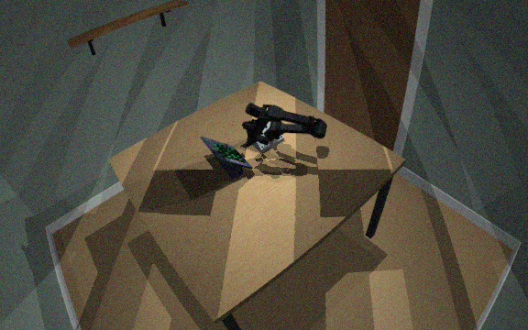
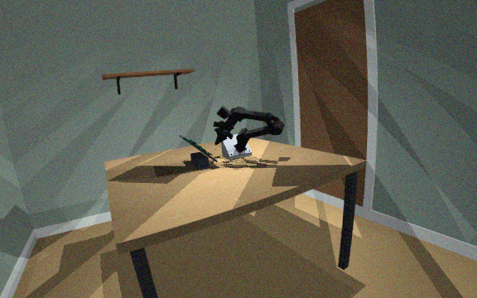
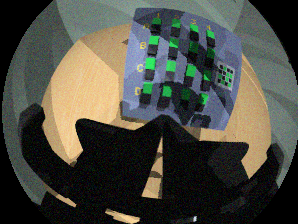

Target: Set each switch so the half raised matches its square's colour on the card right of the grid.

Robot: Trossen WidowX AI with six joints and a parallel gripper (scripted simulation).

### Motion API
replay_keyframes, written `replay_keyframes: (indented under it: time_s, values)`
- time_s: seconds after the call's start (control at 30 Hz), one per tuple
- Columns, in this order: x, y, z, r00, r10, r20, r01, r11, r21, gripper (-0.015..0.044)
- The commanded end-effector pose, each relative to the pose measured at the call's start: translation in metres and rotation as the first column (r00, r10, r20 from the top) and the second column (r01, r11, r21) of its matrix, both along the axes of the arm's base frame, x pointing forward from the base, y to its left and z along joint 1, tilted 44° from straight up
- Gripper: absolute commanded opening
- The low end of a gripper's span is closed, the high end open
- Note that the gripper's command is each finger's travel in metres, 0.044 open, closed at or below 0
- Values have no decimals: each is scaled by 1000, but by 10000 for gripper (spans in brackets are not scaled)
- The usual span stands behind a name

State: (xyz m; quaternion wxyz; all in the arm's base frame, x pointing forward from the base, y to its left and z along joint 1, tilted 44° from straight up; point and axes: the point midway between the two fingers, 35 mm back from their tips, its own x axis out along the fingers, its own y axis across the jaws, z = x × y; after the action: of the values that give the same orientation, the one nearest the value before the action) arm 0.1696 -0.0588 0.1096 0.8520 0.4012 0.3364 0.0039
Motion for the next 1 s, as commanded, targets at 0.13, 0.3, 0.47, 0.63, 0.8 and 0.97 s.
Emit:
replay_keyframes:
  time_s: [0.13, 0.3, 0.47, 0.63, 0.8, 0.97]
  values:
    - [21, 9, -21, 1000, -10, 24, 10, 1000, -4, 0]
    - [24, 11, -23, 999, -13, 32, 13, 1000, -1, 0]
    - [30, 13, -27, 999, -14, 34, 14, 1000, -1, 0]
    - [33, 14, -28, 999, -14, 35, 14, 1000, 0, 0]
    - [38, 16, -32, 999, -13, 34, 13, 1000, -1, 0]
    - [43, 18, -36, 999, -13, 34, 13, 1000, -1, 0]
